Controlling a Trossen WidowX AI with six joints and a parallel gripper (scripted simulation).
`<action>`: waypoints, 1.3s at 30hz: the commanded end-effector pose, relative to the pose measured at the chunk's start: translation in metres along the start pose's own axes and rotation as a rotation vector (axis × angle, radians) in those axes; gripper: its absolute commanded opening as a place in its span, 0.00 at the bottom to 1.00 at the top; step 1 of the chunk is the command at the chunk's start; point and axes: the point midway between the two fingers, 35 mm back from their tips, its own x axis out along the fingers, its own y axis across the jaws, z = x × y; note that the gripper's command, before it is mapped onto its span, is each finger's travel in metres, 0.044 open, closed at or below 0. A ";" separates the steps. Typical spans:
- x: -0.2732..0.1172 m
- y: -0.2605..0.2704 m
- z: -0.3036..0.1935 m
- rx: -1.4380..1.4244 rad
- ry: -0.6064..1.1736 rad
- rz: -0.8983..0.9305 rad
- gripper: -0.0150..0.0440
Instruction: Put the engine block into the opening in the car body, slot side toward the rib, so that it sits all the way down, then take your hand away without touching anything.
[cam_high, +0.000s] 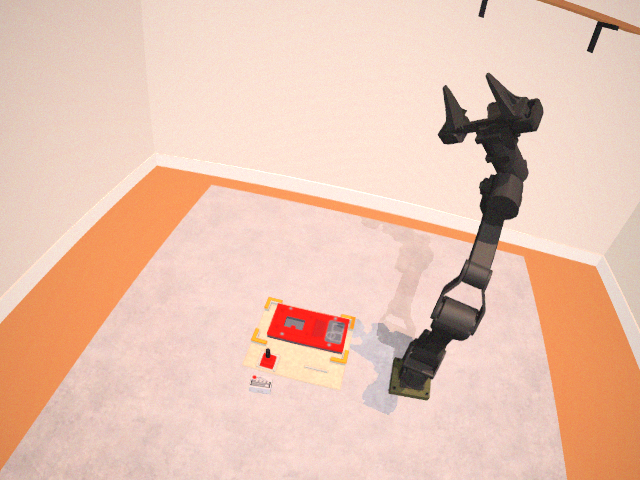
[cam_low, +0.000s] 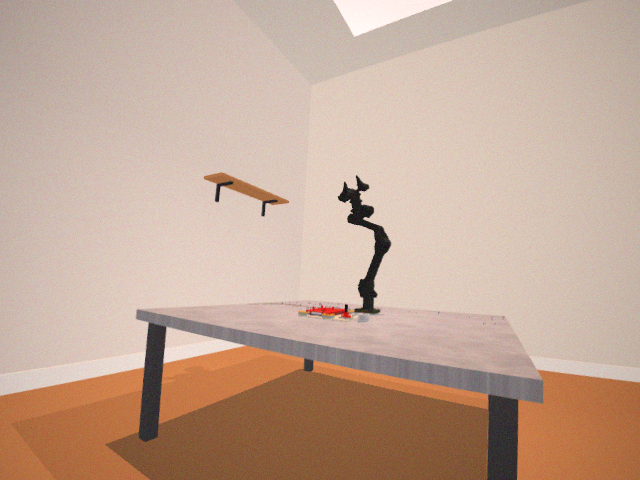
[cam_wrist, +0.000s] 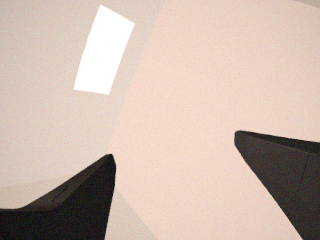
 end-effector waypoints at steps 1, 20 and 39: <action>0.000 0.000 0.000 0.000 0.000 0.000 0.98; 0.004 -0.022 0.045 0.138 -0.117 0.085 1.00; 0.016 -0.077 0.089 0.226 -0.257 0.055 1.00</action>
